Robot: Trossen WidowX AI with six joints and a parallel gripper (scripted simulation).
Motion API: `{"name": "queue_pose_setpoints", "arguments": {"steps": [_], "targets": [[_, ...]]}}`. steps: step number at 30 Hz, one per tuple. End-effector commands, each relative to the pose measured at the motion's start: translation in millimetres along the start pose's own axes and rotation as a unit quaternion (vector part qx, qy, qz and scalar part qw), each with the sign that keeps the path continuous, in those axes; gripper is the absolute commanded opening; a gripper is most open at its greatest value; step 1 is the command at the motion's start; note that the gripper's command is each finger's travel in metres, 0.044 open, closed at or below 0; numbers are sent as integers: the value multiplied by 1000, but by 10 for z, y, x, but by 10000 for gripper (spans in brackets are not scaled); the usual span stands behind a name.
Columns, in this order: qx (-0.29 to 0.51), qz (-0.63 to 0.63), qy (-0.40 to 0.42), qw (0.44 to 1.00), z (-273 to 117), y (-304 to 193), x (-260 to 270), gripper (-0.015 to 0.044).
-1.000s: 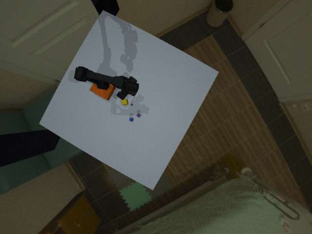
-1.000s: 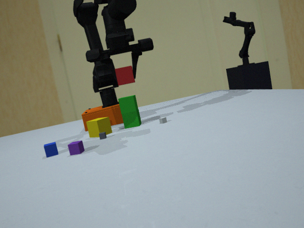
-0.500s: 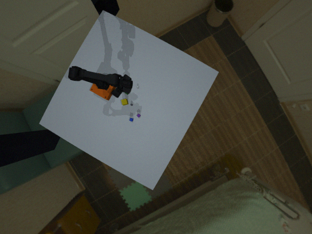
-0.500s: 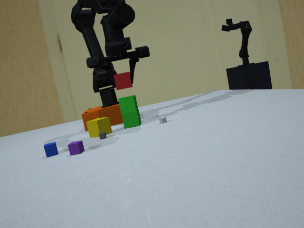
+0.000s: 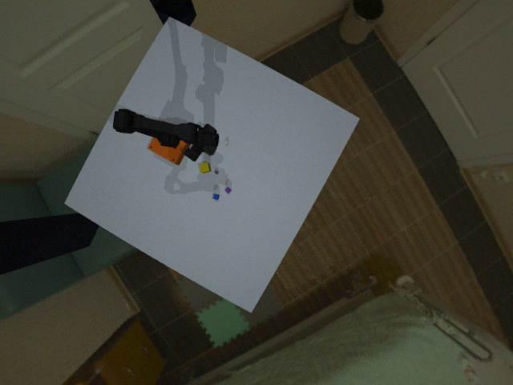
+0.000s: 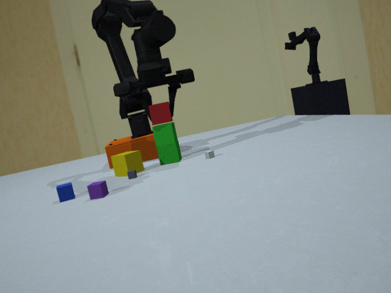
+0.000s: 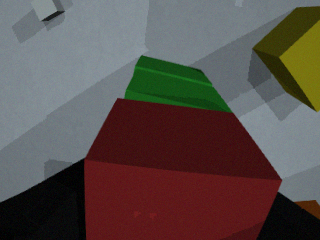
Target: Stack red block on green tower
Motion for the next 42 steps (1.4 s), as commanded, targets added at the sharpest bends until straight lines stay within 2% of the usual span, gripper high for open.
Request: {"name": "queue_pose_setpoints", "arguments": {"steps": [1, 33, 42], "targets": [[1, -1, -1, 1000, 39, -2, -5, 0], [1, -1, -1, 1000, 17, 0, -2, 0], [1, 0, -1, 1000, 44, -2, -3, 236]]}}
Point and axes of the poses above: the point midway between the two fingers, 35 mm back from their tips, its own z axis out along the fingers, its own x axis across the jaws, y = z × x, the point moved 10 cm from there along -z, back along the fingers, and after that the axes turned 9 degrees about z, right-handed, at the moved point
